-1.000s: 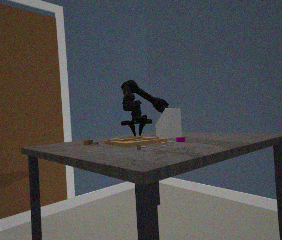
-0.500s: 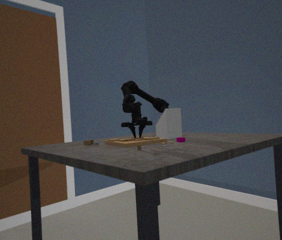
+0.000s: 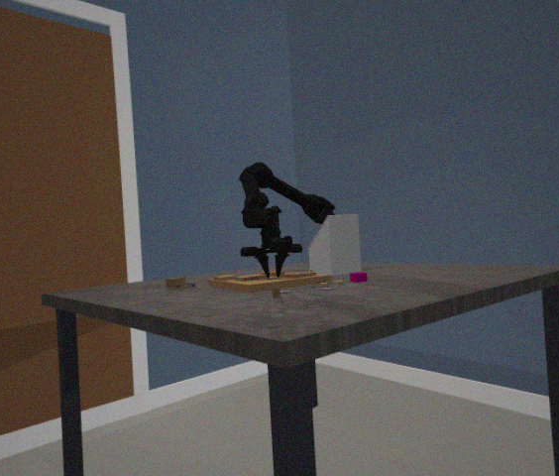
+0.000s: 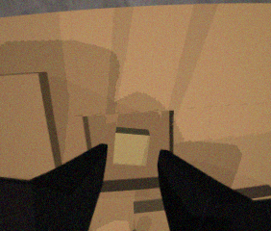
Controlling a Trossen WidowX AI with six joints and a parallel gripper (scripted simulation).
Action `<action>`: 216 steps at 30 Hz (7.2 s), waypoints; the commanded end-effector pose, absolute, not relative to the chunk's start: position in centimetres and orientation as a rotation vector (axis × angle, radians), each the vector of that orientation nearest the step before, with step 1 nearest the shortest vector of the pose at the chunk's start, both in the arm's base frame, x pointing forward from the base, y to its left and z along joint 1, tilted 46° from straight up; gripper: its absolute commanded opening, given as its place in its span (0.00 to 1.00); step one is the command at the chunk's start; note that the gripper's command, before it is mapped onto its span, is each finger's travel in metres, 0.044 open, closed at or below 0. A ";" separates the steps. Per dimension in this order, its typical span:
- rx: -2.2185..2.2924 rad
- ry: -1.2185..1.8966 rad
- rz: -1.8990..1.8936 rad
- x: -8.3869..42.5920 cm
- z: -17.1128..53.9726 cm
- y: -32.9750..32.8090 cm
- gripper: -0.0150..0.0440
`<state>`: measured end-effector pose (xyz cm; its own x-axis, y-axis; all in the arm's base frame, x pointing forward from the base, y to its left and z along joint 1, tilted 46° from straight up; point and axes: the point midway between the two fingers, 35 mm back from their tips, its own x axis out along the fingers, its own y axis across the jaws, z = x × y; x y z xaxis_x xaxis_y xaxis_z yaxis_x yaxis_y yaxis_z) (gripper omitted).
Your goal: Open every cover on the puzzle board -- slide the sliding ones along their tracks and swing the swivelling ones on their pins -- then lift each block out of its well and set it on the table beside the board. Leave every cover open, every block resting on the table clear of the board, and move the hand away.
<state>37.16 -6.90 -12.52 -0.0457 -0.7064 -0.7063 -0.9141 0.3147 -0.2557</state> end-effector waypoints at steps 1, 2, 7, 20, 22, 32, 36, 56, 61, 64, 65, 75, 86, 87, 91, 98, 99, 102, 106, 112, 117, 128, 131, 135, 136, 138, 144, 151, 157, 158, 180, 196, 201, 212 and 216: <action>-1.453 1.810 0.337 37.1 -12.6 -7.1 0.50; -1.453 1.810 0.337 37.1 -12.6 -7.1 0.50; -1.453 1.810 0.337 37.1 -12.8 -7.3 0.50; -1.449 1.806 0.338 37.1 -13.3 -7.7 0.49; -1.449 1.806 0.338 37.1 -13.3 -7.7 0.46; -1.449 1.806 0.338 37.1 -13.3 -7.7 0.39; -1.449 1.806 0.338 37.1 -13.0 -7.4 0.39; -1.450 1.807 0.339 37.2 -11.3 -5.5 0.39; -1.451 1.808 0.339 37.2 -10.8 -5.1 0.39; -1.451 1.808 0.339 37.2 -10.5 -4.8 0.39; -1.451 1.808 0.339 37.2 -10.4 -4.7 0.39; -1.450 1.807 0.340 37.4 -9.1 -3.3 0.39; -1.450 1.807 0.340 37.5 -7.1 -1.3 0.39; -1.450 1.807 0.340 37.5 -6.9 -1.1 0.39; -1.448 1.807 0.343 37.4 -6.3 -1.3 0.39; -1.439 1.804 0.354 37.1 -4.1 -3.1 0.39; -1.438 1.803 0.355 37.0 -3.8 -3.4 0.39; -1.435 1.802 0.359 36.7 -2.9 -4.1 0.39; -1.432 1.800 0.364 36.3 -1.7 -5.1 0.39; -1.428 1.797 0.370 35.6 0.0 -6.6 0.39; -1.425 1.795 0.373 34.8 1.4 -7.9 0.39; -1.422 1.791 0.378 32.7 4.2 -10.5 0.39; -1.422 1.790 0.378 32.1 5.0 -11.2 0.39; -1.422 1.789 0.378 31.1 5.9 -12.0 0.39; -1.422 1.789 0.378 30.9 6.1 -12.2 0.39; -1.423 1.789 0.378 30.4 6.5 -12.7 0.39; -1.425 1.789 0.376 28.7 7.8 -13.8 0.39; -1.429 1.791 0.372 26.7 9.1 -15.1 0.39; -1.434 1.794 0.367 24.7 10.1 -16.0 0.39; -1.435 1.795 0.366 24.4 10.2 -16.2 0.39; -1.459 1.822 0.338 17.2 12.3 -18.2 0.39; -1.452 1.820 0.342 17.6 10.6 -19.9 0.39; -1.451 1.820 0.343 17.7 10.0 -20.4 0.39; -1.449 1.819 0.343 17.7 8.8 -21.7 0.39; -1.449 1.819 0.343 17.7 8.3 -22.2 0.39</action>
